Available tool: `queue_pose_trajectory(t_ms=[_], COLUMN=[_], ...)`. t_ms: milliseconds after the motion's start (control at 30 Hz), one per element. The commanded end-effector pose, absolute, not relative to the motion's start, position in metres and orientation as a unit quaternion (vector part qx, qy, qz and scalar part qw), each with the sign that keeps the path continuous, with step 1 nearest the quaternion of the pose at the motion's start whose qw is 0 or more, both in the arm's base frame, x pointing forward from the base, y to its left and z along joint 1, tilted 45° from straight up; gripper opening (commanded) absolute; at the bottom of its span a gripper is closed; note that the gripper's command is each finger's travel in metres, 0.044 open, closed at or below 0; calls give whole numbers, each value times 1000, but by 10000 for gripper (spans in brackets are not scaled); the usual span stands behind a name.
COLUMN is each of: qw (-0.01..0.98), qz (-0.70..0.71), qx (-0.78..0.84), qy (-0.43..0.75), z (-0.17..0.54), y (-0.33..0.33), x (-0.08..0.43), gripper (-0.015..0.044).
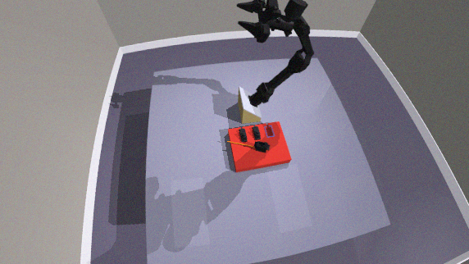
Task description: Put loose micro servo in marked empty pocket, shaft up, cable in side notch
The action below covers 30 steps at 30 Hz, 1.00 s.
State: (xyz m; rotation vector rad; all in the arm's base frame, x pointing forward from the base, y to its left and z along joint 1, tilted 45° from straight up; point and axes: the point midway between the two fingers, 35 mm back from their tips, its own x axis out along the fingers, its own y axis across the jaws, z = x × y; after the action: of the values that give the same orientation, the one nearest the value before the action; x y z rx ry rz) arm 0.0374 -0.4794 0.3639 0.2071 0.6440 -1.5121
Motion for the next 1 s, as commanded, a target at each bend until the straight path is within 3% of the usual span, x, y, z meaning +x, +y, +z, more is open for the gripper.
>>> queue_pose_trajectory(t_ms=[0, 967], qw=[677, 793], qz=[-671, -306], qx=[92, 5], qy=[288, 527], z=[363, 221], y=[-479, -425], x=[38, 179], gripper=[426, 440])
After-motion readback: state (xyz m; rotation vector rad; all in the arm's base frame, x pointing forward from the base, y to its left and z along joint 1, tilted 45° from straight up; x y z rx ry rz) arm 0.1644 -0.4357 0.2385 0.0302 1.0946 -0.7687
